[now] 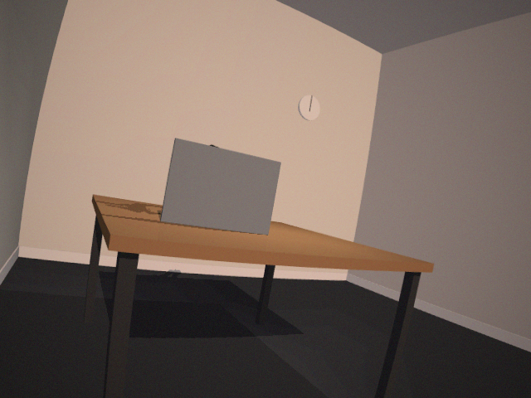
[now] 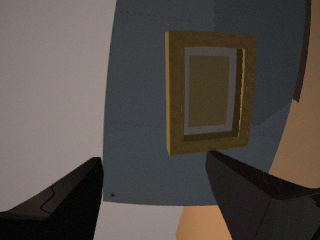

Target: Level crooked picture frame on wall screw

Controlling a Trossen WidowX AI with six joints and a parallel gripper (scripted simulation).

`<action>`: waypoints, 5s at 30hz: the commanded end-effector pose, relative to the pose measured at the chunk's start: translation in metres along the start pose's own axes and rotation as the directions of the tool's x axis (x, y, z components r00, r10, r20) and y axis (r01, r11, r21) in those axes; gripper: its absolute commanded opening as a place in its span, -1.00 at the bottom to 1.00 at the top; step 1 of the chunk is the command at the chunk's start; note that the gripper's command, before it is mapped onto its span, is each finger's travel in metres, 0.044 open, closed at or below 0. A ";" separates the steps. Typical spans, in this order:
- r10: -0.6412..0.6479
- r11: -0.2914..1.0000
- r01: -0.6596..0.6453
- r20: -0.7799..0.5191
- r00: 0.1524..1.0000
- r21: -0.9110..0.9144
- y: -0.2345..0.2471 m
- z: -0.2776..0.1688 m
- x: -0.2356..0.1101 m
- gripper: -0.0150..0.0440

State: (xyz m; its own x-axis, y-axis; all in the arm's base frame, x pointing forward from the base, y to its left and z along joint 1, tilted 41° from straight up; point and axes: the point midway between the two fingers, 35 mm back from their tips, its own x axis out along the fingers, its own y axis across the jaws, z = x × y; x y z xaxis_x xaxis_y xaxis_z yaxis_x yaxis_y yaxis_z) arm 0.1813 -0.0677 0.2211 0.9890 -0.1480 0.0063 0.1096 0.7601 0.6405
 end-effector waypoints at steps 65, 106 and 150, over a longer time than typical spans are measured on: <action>0.004 1.000 -0.004 0.001 1.000 -0.003 -0.038 -0.009 0.059 0.39; 0.007 1.000 -0.007 0.004 1.000 -0.001 -0.039 -0.011 0.142 0.39; 0.008 1.000 -0.008 0.006 1.000 -0.001 -0.038 -0.010 0.182 0.39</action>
State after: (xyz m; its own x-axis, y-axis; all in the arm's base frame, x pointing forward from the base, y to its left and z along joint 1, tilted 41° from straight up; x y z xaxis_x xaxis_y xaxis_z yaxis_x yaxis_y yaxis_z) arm 0.3577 -0.1162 0.1897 0.9899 -0.1407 0.0150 0.0985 0.7612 0.6410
